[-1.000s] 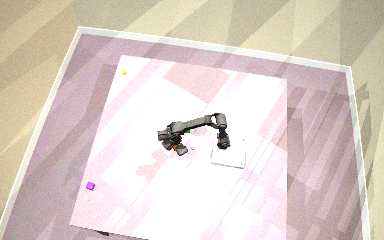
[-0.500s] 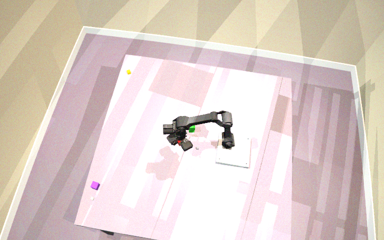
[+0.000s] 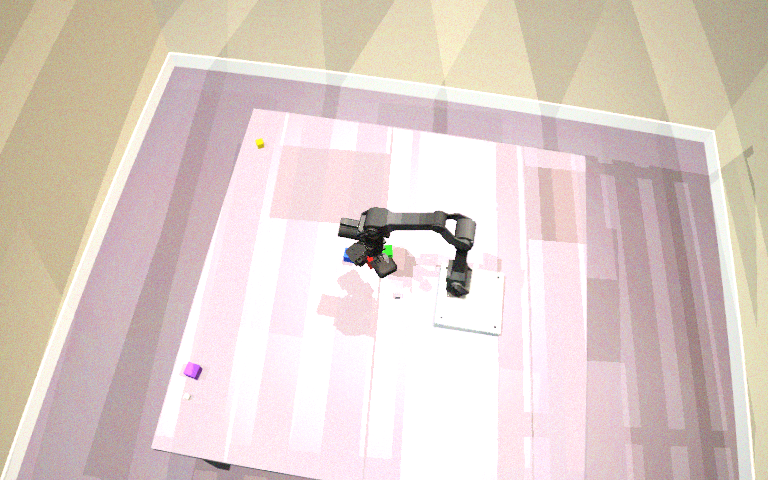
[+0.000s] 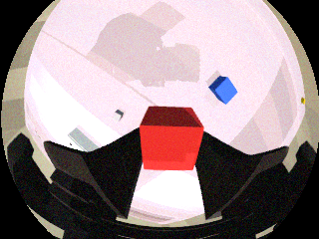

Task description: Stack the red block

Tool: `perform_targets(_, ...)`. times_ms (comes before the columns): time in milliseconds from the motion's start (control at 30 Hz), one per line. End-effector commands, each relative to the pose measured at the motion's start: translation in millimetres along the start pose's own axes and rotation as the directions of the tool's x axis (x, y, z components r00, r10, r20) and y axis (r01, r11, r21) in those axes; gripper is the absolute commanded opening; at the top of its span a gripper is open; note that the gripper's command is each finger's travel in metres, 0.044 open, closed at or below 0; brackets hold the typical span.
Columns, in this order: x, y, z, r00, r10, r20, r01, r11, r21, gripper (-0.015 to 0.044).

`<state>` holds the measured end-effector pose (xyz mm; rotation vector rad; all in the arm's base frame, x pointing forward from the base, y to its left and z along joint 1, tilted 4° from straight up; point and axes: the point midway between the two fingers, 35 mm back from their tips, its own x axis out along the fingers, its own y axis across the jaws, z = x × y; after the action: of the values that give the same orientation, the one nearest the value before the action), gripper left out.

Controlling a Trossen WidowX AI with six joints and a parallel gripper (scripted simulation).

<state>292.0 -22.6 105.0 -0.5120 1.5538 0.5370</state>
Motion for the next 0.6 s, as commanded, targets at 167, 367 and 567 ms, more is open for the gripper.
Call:
perform_targets(167, 0.4, -22.2, -43.2, 1.0, -0.008, -0.008, 0.008, 1.0, -0.02, 0.0)
perform_targets(367, 1.5, -31.0, -71.1, 1.0, -0.009, -0.013, 0.008, 1.0, -0.03, 0.0)
perform_targets(567, 5.2, -33.2, -77.0, 1.0, -0.009, -0.015, 0.008, 0.999, -0.033, 0.0)
